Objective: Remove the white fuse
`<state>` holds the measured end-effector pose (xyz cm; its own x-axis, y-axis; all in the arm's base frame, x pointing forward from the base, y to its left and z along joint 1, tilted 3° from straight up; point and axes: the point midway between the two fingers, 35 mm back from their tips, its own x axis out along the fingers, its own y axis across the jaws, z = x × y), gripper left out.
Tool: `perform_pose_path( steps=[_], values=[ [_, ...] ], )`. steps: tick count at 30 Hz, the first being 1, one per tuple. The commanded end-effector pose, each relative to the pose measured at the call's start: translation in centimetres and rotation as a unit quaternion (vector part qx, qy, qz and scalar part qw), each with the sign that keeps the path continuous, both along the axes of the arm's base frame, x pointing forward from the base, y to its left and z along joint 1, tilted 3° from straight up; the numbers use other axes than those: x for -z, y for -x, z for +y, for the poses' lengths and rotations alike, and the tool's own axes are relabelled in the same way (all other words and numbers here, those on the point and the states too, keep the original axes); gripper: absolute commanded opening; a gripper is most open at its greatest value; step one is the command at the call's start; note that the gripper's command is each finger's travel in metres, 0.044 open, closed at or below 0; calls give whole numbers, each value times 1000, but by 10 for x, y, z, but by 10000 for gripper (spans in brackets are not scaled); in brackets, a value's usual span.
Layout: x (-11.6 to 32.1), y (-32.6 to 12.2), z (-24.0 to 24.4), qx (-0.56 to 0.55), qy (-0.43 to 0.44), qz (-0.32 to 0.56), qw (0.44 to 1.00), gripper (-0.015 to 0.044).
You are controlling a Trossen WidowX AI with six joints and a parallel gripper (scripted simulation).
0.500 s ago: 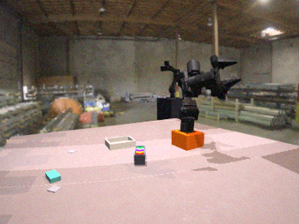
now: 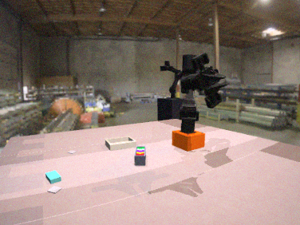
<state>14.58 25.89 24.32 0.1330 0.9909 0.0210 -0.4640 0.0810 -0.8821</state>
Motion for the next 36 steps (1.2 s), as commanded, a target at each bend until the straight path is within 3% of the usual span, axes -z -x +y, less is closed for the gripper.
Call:
perform_pose_path(
  steps=[1,6,13,18,24,36],
  values=[
    [34,-58,-10,113,49,209,970,71],
    [83,-117,-45,272,69,446,850,71],
    [148,-159,-122,478,34,669,568,71],
    [184,-159,-183,596,-15,736,319,71],
    [209,-136,-251,692,-75,718,23,71],
    [210,-134,-255,696,-79,714,4,71]
  ],
)
